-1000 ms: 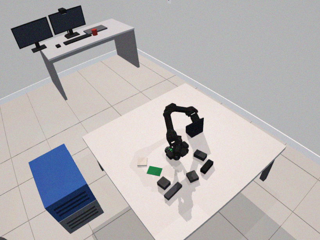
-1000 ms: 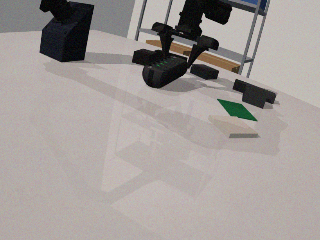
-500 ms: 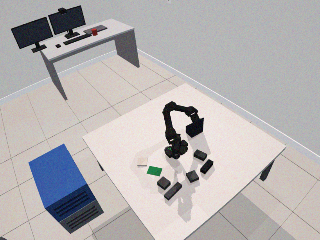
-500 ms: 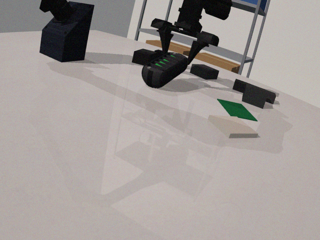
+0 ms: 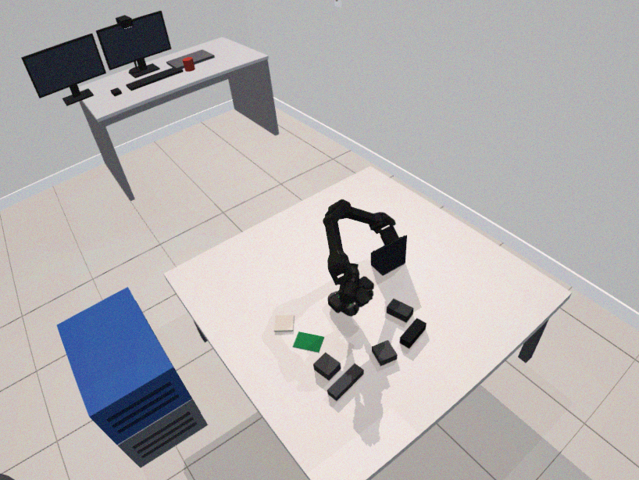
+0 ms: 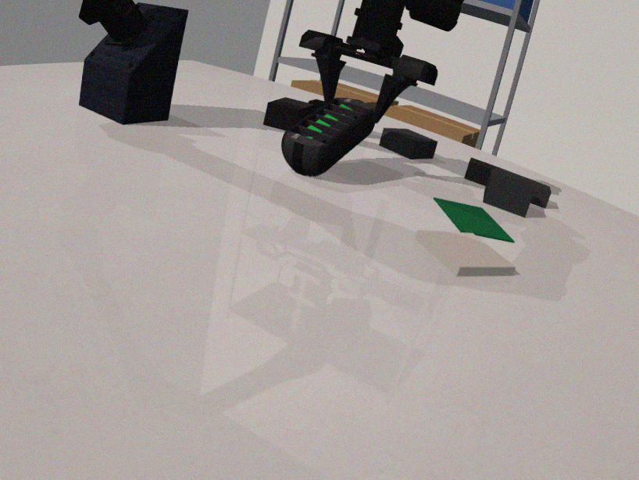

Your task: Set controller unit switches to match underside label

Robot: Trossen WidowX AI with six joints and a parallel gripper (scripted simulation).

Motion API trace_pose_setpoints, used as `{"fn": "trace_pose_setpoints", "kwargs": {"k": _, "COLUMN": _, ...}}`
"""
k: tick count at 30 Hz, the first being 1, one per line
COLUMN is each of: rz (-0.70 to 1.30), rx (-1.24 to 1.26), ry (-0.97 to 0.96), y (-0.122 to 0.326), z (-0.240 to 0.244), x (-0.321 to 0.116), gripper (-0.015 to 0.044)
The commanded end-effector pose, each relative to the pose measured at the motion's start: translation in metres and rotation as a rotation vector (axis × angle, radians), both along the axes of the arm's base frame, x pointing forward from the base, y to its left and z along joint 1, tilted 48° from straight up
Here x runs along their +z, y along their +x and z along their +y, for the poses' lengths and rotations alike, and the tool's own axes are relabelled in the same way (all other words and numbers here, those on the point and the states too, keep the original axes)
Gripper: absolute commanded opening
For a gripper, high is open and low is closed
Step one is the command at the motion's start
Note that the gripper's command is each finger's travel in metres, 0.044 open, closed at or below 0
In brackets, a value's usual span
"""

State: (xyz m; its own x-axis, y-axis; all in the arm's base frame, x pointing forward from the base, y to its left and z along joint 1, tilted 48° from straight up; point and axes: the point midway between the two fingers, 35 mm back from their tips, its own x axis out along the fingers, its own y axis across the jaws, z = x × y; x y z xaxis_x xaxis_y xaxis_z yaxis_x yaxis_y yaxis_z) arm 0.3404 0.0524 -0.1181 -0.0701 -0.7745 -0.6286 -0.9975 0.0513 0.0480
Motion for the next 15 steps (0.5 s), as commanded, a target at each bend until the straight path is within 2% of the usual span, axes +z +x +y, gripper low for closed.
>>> {"fn": "trace_pose_setpoints", "kwargs": {"k": 1, "rz": -0.006, "rx": 0.005, "ry": 0.009, "y": 0.001, "z": 0.001, "x": 0.007, "gripper": 0.0335}}
{"fn": "trace_pose_setpoints", "kwargs": {"k": 15, "rz": -0.007, "rx": 0.004, "ry": 0.037, "y": 0.002, "z": 0.001, "x": 0.019, "gripper": 0.0335}}
